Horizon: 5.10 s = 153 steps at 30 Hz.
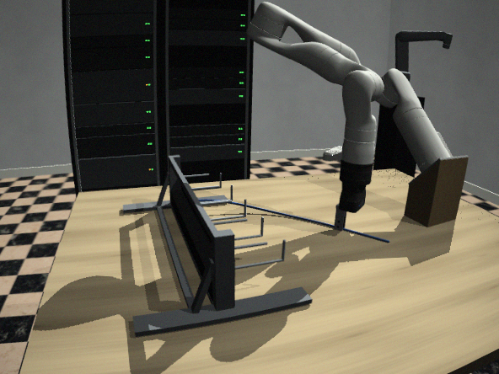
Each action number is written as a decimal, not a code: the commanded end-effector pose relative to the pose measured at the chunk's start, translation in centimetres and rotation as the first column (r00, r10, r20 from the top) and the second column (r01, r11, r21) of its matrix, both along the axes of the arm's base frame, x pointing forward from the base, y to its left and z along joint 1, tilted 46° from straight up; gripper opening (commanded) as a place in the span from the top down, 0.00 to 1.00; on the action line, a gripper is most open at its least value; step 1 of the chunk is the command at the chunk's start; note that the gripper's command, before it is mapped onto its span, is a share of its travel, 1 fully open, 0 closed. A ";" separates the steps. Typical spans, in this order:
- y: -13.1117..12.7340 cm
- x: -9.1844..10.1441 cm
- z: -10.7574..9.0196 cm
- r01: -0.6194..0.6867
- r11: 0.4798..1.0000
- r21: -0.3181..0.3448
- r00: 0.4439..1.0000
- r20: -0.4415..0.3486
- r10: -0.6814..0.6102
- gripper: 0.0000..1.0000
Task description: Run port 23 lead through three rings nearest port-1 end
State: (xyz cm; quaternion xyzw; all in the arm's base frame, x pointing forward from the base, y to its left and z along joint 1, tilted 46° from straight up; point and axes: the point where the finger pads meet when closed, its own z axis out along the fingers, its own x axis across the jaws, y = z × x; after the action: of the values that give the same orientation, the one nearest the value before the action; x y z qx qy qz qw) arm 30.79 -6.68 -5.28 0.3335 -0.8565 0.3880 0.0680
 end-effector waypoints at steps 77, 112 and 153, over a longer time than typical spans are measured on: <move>2.9 -0.5 2.8 -0.001 1.000 0.001 1.000 0.001 0.001 1.00; 12.6 9.5 3.0 0.179 0.982 0.056 0.965 0.186 -0.186 1.00; 24.8 22.2 3.4 0.377 0.910 0.172 0.822 0.391 -0.415 1.00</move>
State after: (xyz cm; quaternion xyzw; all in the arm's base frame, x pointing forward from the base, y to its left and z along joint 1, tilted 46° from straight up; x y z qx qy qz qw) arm 53.08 17.65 -1.83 0.0572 -0.9162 0.3932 -0.0519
